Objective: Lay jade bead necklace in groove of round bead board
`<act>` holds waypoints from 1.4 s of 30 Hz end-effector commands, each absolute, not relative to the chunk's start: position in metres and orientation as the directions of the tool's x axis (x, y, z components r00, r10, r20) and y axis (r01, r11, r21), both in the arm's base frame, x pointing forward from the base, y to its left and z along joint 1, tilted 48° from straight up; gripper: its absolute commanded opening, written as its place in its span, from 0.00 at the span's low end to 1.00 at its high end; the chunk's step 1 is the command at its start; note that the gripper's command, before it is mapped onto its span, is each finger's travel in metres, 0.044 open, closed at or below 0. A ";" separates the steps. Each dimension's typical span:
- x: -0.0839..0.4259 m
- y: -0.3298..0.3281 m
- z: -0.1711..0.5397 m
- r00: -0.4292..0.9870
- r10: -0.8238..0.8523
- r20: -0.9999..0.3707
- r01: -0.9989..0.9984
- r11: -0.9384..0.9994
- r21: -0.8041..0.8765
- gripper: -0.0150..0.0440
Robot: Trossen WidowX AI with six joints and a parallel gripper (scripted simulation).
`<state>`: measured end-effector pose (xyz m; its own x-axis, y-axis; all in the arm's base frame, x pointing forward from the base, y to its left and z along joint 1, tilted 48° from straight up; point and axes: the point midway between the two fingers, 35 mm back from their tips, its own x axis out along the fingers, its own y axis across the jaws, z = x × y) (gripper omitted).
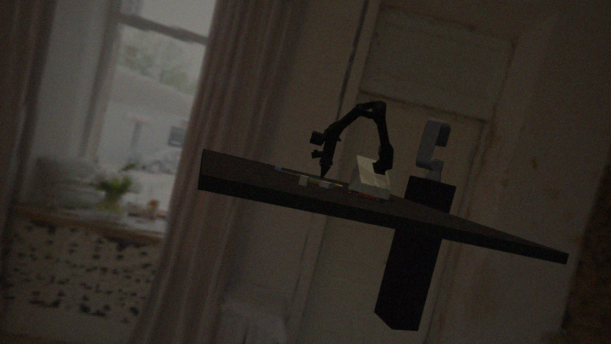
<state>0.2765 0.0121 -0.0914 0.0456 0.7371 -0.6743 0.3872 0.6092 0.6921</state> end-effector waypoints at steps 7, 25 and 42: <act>0.277 0.017 -0.099 0.041 0.736 -0.676 0.385 0.613 0.691 0.25; 0.277 0.011 -0.094 0.041 0.736 -0.676 0.384 0.613 0.691 0.97; 0.277 0.012 -0.093 0.041 0.736 -0.676 0.384 0.613 0.690 1.00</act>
<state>0.2765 0.0121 -0.0930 0.0421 0.7383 -0.6731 0.3901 0.6081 0.6914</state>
